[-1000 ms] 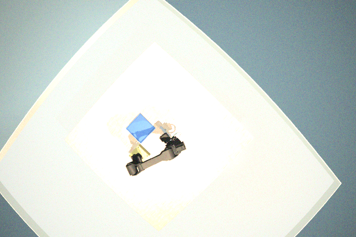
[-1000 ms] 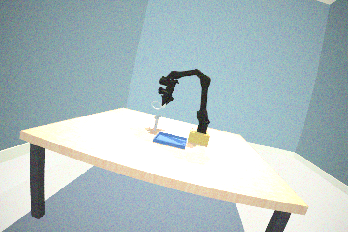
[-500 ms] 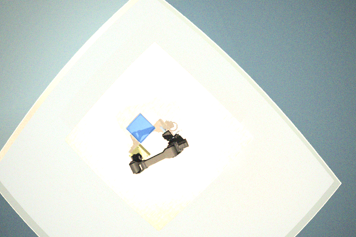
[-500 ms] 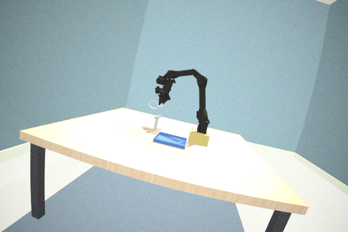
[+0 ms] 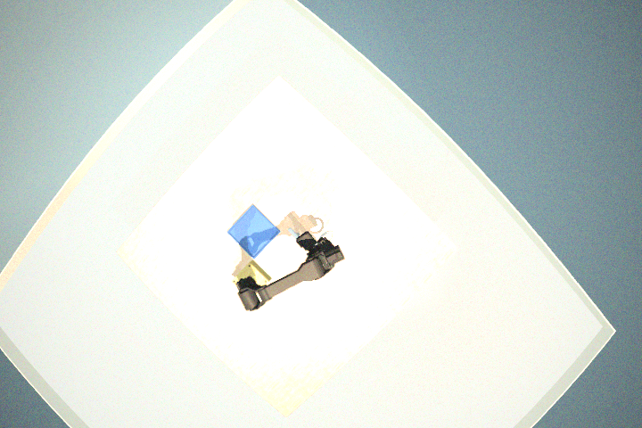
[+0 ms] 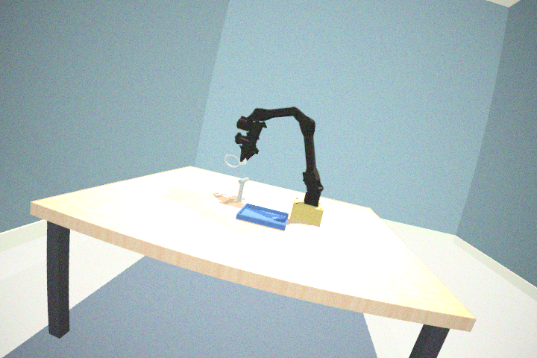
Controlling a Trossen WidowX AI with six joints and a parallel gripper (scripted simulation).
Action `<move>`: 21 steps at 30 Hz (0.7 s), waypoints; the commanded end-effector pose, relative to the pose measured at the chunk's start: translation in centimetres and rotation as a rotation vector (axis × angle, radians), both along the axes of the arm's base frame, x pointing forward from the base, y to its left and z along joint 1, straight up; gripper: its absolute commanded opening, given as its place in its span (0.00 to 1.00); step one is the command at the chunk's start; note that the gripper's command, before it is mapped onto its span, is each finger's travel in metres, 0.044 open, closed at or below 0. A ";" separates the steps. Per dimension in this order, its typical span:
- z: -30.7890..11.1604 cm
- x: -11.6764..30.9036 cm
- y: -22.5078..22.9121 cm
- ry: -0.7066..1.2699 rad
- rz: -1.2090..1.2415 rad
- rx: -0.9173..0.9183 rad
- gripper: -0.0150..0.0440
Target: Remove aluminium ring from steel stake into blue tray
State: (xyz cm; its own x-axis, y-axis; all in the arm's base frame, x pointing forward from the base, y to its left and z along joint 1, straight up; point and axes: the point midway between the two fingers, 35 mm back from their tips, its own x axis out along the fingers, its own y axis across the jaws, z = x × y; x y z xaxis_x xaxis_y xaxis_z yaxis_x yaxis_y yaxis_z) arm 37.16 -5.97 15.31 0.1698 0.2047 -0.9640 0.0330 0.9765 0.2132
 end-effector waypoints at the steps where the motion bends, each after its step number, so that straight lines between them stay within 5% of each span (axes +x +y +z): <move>1: 0.1 0.1 0.1 -0.015 0.025 -0.009 0.25; 21: 0.5 -2.1 2.0 -0.235 0.408 -0.142 0.25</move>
